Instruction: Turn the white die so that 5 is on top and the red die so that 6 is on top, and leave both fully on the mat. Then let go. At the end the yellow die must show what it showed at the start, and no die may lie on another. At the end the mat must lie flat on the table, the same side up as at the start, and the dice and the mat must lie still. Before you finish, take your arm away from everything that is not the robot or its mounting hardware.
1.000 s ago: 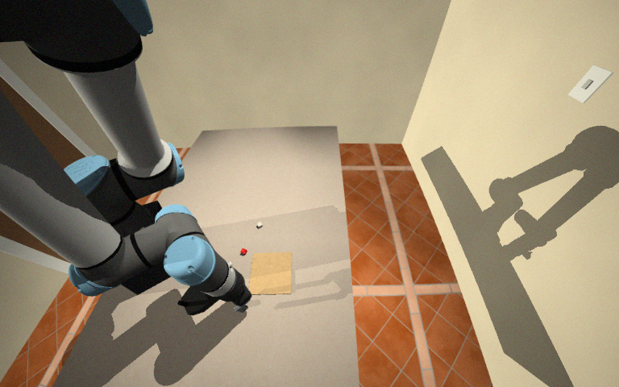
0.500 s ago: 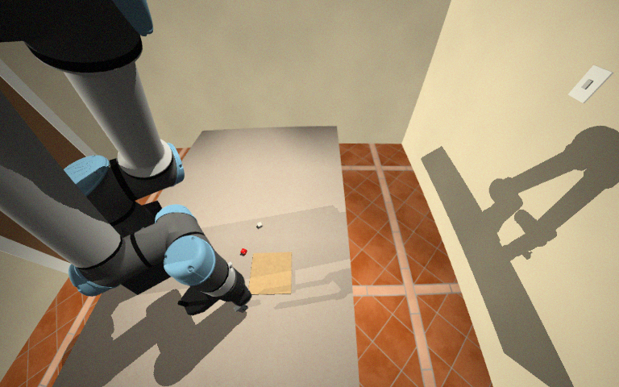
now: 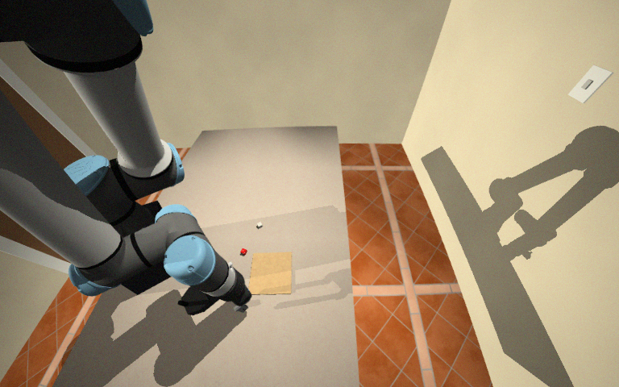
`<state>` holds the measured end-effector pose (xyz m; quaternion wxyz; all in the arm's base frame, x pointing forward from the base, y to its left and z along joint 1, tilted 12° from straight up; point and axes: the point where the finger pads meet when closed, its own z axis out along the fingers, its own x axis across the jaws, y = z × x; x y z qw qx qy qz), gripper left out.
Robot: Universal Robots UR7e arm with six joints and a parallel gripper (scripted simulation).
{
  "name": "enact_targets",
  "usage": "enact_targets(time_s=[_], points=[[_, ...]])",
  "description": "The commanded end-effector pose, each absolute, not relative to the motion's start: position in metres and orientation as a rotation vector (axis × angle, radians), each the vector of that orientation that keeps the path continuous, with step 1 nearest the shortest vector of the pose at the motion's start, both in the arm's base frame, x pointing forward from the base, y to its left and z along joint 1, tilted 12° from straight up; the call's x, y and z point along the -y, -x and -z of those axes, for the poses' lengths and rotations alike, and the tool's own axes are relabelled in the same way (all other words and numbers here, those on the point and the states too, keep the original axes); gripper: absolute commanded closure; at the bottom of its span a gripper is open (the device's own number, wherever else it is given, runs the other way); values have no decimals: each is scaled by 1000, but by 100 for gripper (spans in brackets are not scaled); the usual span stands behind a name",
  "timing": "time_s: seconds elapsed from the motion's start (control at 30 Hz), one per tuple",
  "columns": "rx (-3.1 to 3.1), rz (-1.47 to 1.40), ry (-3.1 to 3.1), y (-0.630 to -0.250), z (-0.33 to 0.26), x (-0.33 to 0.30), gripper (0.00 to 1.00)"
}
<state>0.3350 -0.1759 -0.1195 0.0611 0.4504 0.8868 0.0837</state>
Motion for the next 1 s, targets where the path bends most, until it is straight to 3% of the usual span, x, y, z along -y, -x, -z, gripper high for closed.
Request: enact_targets(time_s=[0.0, 0.97], points=[[-2682, -252, -1362, -335, 119, 172, 0], [-2682, -252, -1362, -332, 108, 50, 0]])
